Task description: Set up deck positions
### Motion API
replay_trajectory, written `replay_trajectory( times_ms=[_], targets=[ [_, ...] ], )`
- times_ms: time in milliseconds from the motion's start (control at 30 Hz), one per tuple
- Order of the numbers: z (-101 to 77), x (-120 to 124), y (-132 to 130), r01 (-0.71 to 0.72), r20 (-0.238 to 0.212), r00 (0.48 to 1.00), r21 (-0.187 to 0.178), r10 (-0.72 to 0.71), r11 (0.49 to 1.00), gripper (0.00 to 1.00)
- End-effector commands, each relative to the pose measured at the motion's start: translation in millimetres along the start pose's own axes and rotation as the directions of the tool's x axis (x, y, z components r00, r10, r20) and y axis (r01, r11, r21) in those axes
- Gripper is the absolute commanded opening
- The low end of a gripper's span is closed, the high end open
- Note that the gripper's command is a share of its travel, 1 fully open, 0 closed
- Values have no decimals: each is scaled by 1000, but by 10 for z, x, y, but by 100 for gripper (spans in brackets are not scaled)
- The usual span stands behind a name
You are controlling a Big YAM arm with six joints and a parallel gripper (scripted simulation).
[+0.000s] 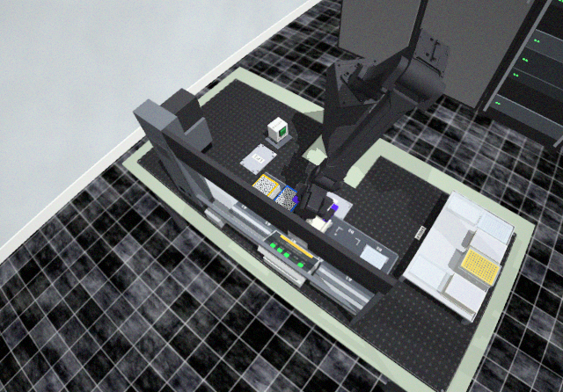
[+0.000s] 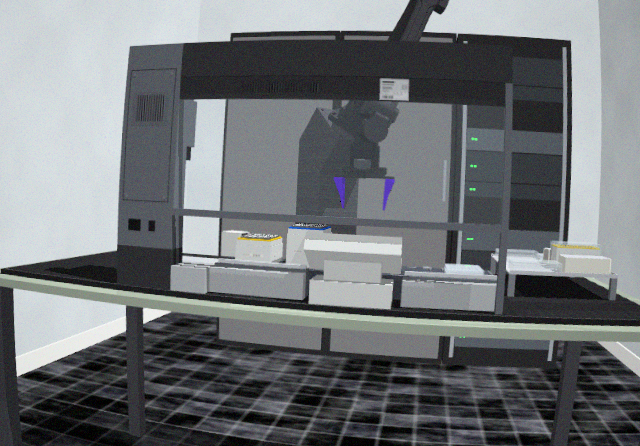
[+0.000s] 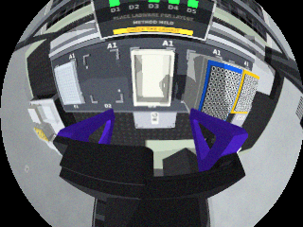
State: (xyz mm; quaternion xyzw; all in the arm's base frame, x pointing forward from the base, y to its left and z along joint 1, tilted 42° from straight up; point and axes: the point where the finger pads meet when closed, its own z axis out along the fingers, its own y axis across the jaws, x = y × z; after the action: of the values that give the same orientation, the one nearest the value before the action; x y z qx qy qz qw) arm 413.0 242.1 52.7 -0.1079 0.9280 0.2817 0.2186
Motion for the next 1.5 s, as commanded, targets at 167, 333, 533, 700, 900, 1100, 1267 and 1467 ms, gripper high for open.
replay_trajectory(
  times_ms=[167, 333, 533, 700, 900, 1100, 1267, 1467],
  targets=[
    [-51, -112, 9, -9, 25, 1000, -1, 9, 1000, 100],
    [-50, -112, 9, -9, 25, 1000, -1, 9, 1000, 100],
    [-50, -112, 9, -9, 25, 1000, -1, 9, 1000, 100],
    [-50, -112, 9, -9, 25, 1000, -1, 9, 1000, 100],
    [-99, -175, 430, -4, 35, 999, -12, 4, 1000, 100],
    [-86, -165, 624, -6, 31, 999, -11, 7, 1000, 100],
    [-114, -185, 898, -5, 38, 999, -16, 5, 1000, 100],
    [-127, -193, 1211, -6, 40, 999, -19, 6, 1000, 100]
  ],
)
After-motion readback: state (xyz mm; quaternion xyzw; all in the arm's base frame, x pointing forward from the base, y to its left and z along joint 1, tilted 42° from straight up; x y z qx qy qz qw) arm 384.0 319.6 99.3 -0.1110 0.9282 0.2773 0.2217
